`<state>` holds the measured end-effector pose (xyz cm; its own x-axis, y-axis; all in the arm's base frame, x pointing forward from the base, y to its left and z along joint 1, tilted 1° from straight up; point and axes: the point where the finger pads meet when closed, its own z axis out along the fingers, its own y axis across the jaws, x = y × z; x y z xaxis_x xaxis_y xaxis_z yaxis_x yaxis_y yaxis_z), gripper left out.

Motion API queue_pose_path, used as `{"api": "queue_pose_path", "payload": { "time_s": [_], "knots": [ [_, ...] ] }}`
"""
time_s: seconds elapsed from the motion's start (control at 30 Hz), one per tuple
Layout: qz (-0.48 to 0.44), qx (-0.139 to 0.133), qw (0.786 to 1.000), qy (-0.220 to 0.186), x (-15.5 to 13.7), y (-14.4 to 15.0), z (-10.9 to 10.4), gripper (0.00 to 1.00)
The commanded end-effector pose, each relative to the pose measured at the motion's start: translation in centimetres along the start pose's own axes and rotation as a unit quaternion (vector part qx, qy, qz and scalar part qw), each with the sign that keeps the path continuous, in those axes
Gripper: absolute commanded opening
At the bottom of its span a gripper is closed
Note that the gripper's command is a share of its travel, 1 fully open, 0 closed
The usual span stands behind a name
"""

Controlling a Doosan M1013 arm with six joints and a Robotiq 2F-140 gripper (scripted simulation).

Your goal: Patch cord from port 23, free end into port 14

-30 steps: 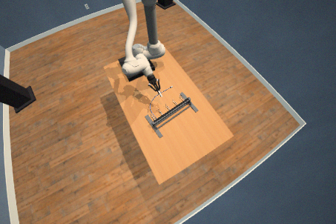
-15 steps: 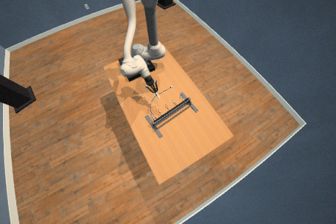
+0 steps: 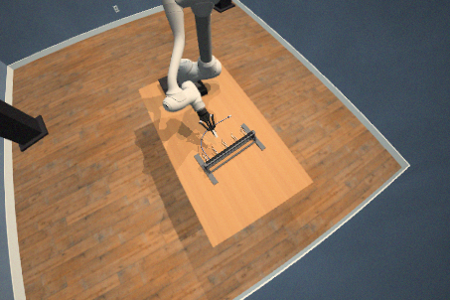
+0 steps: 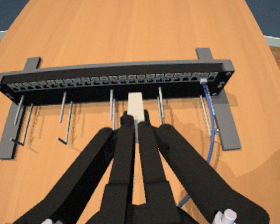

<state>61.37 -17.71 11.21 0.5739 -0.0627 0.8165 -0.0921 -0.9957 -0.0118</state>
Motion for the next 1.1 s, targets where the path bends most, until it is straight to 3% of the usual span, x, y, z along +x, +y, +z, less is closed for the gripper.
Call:
{"api": "queue_pose_path", "payload": {
  "time_s": [0.0,0.17,0.3,1.07],
  "knots": [
    [0.000,-0.002,1.000,0.002,0.1,0.0,3.0,0.00],
    [0.000,-0.002,1.000,0.002,0.1,0.0,6.8,0.00],
    [0.000,-0.002,1.000,0.002,0.1,0.0,8.4,0.00],
    [0.000,-0.002,1.000,0.002,0.1,0.0,8.7,0.00]
  ]
}}
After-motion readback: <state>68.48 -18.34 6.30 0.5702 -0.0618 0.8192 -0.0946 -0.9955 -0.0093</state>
